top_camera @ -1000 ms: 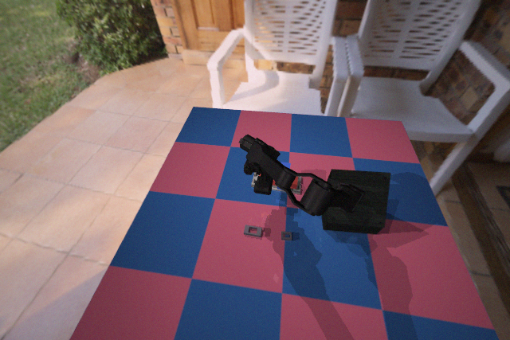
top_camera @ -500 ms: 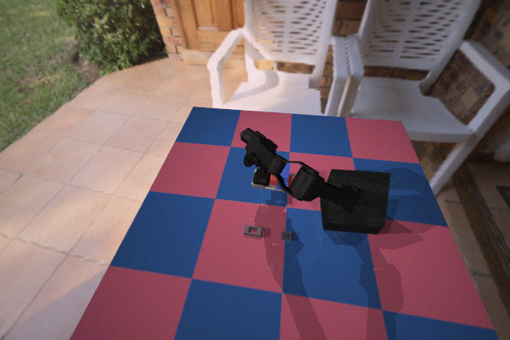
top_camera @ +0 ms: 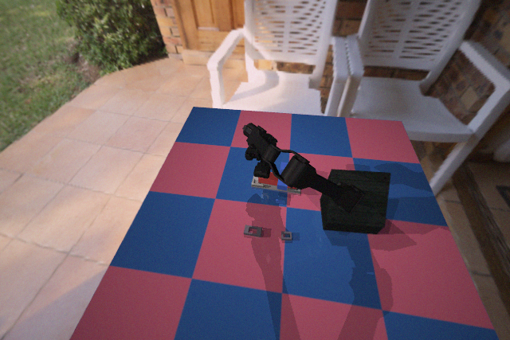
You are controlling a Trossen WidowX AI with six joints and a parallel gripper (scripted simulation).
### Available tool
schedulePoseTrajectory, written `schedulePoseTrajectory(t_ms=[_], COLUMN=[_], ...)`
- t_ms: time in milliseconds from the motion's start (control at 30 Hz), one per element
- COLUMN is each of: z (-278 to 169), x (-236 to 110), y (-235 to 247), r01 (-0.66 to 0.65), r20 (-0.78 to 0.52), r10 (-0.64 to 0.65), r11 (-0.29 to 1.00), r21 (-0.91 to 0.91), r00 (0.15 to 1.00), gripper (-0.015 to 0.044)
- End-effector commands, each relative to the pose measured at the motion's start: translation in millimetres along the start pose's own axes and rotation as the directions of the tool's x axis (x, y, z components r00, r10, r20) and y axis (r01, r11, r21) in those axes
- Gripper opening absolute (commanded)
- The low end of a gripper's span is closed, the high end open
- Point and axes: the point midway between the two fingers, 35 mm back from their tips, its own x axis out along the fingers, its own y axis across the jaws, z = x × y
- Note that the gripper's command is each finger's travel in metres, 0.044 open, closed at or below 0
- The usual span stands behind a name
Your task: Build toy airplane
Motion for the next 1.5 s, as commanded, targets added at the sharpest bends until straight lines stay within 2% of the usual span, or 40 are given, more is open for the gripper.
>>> schedulePoseTrajectory(t_ms=[0,67,167,1200,1467], z=[3.1,3.2,3.6,4.2,4.8], x=[1.5,2.5,2.0,1.7,13.7], y=[-11.2,-13.2,-12.8,-14.5,-14.6], r01=[0.005,0.005,0.005,0.005,0.005], r20=[0.008,0.008,0.008,0.008,0.008], r10=[-0.005,-0.005,-0.005,-0.005,-0.005], r11=[1.000,1.000,1.000,1.000,1.000], r21=[-0.006,-0.006,-0.006,-0.006,-0.006], r00=[1.000,1.000,1.000,1.000,1.000], gripper=[0.0000,0.0000,0.0065,0.0065,0.0065])
